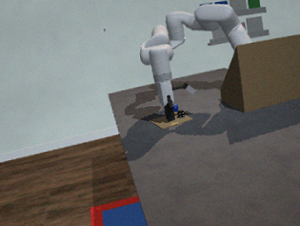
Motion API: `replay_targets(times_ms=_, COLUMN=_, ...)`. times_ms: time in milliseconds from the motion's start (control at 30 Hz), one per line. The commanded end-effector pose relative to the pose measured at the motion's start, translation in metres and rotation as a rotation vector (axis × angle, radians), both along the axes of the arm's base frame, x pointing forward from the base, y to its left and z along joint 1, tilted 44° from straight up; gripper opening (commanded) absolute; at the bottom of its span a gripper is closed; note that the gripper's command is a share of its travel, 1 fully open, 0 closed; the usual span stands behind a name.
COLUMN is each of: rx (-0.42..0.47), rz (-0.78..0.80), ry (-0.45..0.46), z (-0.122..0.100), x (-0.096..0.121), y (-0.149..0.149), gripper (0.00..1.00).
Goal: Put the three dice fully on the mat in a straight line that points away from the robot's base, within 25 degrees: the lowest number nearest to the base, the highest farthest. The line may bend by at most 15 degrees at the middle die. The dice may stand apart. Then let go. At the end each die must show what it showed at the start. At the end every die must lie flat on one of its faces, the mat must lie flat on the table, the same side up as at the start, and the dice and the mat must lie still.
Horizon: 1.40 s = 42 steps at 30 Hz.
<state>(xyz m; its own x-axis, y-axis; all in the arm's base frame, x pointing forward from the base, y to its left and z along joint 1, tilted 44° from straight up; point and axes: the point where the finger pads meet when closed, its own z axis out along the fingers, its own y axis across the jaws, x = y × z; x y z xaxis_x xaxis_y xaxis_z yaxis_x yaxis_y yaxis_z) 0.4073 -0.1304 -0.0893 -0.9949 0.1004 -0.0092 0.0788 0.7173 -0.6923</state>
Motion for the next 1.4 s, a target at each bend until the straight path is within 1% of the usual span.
replay_targets(times_ms=0, rx=0.002, rz=0.003, ry=-0.003, z=0.001, x=0.001, y=0.002, gripper=0.21)
replay_targets(times_ms=167, rx=0.002, rz=0.003, ry=-0.003, z=0.001, x=0.001, y=0.002, gripper=0.21)
replay_targets(times_ms=200, rx=0.002, rz=0.003, ry=-0.003, z=0.001, x=0.001, y=0.002, gripper=0.25)
replay_targets(times_ms=267, rx=0.002, rz=0.003, ry=-0.003, z=0.001, x=0.001, y=0.002, gripper=0.25)
replay_targets(times_ms=300, rx=0.002, rz=0.003, ry=-0.003, z=0.001, x=0.001, y=0.002, gripper=0.29)
replay_targets(times_ms=367, rx=0.002, rz=0.003, ry=-0.003, z=0.001, x=0.001, y=0.002, gripper=0.29)
replay_targets(times_ms=400, rx=0.002, rz=0.003, ry=-0.003, z=0.001, x=0.001, y=0.002, gripper=0.33)
replay_targets(times_ms=467, rx=0.002, rz=0.003, ry=-0.003, z=0.001, x=0.001, y=0.002, gripper=0.33)
replay_targets(times_ms=500, rx=0.002, rz=0.003, ry=-0.003, z=0.001, x=0.001, y=0.002, gripper=0.37)
replay_targets(times_ms=567, rx=0.002, rz=0.003, ry=-0.003, z=0.001, x=0.001, y=0.002, gripper=0.37)
replay_targets(times_ms=600, rx=0.002, rz=0.003, ry=-0.003, z=0.001, x=0.001, y=0.002, gripper=0.42)
replay_targets(times_ms=1067, rx=0.002, rz=0.003, ry=-0.003, z=0.002, x=0.002, y=0.003, gripper=0.42)
replay_targets(times_ms=1200, rx=0.002, rz=0.003, ry=-0.003, z=0.009, x=0.002, y=0.010, gripper=0.42)
replay_targets(times_ms=1267, rx=0.002, rz=0.003, ry=-0.003, z=0.009, x=0.002, y=0.010, gripper=0.42)
replay_targets(times_ms=1367, rx=0.002, rz=0.003, ry=-0.003, z=0.018, x=0.003, y=0.018, gripper=0.42)
